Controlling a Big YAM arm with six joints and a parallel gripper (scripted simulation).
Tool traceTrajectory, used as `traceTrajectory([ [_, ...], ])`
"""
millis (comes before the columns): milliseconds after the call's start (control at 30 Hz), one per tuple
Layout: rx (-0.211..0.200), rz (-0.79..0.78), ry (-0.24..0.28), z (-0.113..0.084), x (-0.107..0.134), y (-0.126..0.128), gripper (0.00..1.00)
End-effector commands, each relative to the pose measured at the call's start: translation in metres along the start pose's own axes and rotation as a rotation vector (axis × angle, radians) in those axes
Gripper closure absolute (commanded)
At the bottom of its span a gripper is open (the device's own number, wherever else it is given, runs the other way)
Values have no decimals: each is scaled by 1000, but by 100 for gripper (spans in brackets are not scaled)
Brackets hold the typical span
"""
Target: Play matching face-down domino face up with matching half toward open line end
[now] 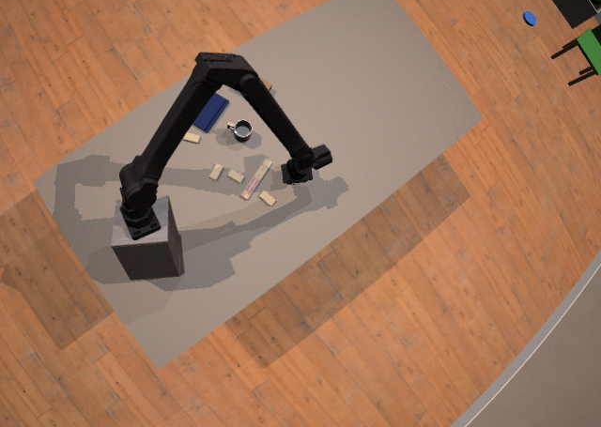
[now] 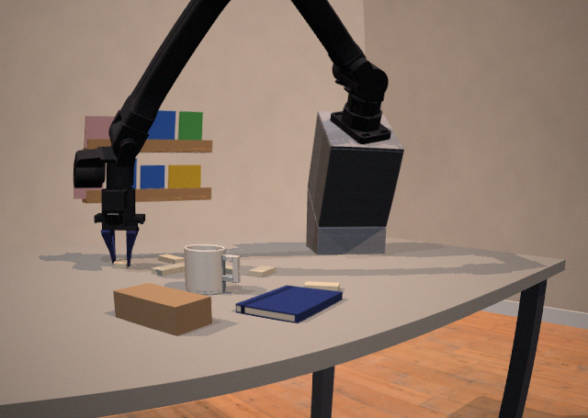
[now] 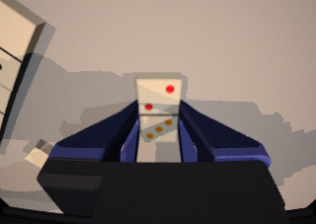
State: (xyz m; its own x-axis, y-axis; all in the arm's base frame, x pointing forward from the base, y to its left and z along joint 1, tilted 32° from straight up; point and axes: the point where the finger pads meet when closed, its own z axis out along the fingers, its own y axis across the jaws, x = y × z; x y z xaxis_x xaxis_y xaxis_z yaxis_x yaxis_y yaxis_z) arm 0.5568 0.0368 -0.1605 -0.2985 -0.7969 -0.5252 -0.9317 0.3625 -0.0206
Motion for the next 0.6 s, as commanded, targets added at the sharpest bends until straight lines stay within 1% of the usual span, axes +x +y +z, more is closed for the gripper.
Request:
traceTrajectory([
  [0,17,-6,-6,-3,-5,-8,78],
  [200,30,-14,-10,-3,-10,-15,78],
  [433,30,-14,-10,-3,-10,-15,78],
  [467,11,-2,-3,-4,-2,-5,78],
  [567,17,-6,-5,-3,-5,-8,78],
])
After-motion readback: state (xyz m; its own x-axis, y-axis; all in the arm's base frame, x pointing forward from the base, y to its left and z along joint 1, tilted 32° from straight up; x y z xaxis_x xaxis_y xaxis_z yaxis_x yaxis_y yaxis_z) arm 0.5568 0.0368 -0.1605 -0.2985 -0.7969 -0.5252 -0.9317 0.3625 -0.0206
